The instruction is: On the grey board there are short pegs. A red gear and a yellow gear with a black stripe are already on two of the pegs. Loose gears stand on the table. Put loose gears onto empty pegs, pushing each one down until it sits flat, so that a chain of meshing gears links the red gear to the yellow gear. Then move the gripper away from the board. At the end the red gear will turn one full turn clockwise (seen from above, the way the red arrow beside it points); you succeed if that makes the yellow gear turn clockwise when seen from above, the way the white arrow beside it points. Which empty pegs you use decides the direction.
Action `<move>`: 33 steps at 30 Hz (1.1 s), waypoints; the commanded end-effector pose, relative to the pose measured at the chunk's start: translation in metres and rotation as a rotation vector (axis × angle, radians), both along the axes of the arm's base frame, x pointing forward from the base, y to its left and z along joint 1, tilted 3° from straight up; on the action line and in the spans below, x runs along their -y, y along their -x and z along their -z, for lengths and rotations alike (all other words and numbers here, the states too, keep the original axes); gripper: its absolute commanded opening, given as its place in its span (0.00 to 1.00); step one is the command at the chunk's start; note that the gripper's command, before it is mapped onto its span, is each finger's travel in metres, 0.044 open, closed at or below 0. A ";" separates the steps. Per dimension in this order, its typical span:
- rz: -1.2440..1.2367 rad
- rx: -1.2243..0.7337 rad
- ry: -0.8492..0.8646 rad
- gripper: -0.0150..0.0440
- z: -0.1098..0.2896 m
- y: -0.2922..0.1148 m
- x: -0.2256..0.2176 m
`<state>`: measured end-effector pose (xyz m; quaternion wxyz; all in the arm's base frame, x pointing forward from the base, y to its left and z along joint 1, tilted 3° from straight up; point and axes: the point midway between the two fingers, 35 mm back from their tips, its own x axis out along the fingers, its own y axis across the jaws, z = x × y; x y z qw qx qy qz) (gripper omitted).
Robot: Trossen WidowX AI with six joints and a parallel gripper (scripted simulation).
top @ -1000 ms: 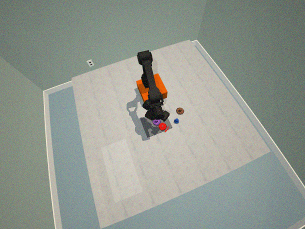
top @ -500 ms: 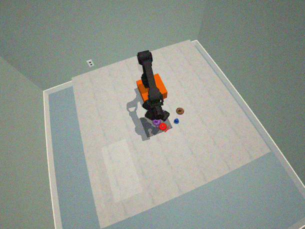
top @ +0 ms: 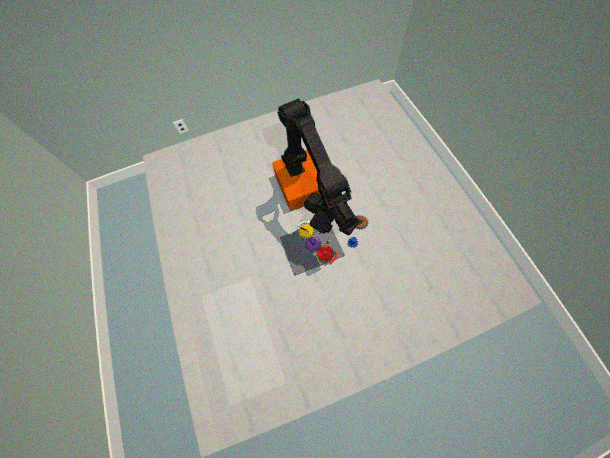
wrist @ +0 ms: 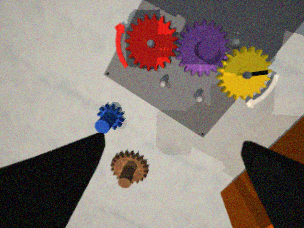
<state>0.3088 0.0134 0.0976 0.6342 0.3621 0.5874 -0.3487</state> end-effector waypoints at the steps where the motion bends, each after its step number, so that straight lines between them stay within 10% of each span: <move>1: -0.014 0.001 -0.008 1.00 -0.005 0.006 -0.055; 14: -0.006 -0.007 -0.017 1.00 -0.024 0.096 -0.217; 33: -0.005 -0.006 -0.017 1.00 -0.025 0.103 -0.224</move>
